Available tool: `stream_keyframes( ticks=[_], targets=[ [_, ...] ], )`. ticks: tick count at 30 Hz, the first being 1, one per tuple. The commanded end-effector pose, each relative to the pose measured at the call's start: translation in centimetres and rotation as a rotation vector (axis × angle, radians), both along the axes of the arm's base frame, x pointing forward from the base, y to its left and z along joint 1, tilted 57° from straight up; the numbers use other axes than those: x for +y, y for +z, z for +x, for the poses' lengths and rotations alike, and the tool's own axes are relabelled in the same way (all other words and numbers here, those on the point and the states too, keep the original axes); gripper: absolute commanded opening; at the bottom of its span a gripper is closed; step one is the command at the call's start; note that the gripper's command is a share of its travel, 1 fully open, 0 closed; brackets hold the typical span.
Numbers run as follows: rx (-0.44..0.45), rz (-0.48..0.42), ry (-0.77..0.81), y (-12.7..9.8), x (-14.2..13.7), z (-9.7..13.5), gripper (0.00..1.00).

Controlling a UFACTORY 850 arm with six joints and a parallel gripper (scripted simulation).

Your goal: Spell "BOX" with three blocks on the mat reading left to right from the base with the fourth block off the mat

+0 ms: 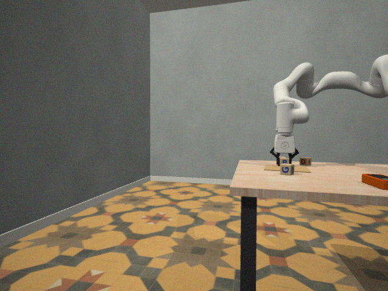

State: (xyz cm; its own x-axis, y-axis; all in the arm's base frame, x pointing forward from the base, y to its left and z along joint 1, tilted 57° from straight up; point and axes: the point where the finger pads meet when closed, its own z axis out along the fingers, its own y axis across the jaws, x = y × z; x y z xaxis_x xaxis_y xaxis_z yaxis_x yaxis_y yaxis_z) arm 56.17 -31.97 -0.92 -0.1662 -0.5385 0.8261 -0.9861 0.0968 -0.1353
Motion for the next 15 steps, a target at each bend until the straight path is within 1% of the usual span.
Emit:
stream_keyframes(
  ticks=[1, 2, 6, 7, 9, 10, 12, 13, 15],
  targets=[
    [-0.001, 0.0, 0.001, 0.04, 0.05, 0.06, 0.44],
    [-0.001, 0.0, 0.001, 0.04, 0.05, 0.06, 0.48],
    [-0.001, 0.0, 0.001, 0.04, 0.05, 0.06, 0.48],
    [-0.001, 0.0, 0.001, 0.04, 0.05, 0.06, 0.53],
    [-0.001, 0.0, 0.001, 0.04, 0.05, 0.06, 0.53],
    [-0.001, 0.0, 0.001, 0.04, 0.05, 0.06, 0.57],
    [-0.001, 0.0, 0.001, 0.04, 0.05, 0.06, 0.57],
    [-0.001, 0.0, 0.001, 0.04, 0.05, 0.06, 0.61],
    [-0.001, 0.0, 0.001, 0.04, 0.05, 0.06, 0.61]
  ],
)
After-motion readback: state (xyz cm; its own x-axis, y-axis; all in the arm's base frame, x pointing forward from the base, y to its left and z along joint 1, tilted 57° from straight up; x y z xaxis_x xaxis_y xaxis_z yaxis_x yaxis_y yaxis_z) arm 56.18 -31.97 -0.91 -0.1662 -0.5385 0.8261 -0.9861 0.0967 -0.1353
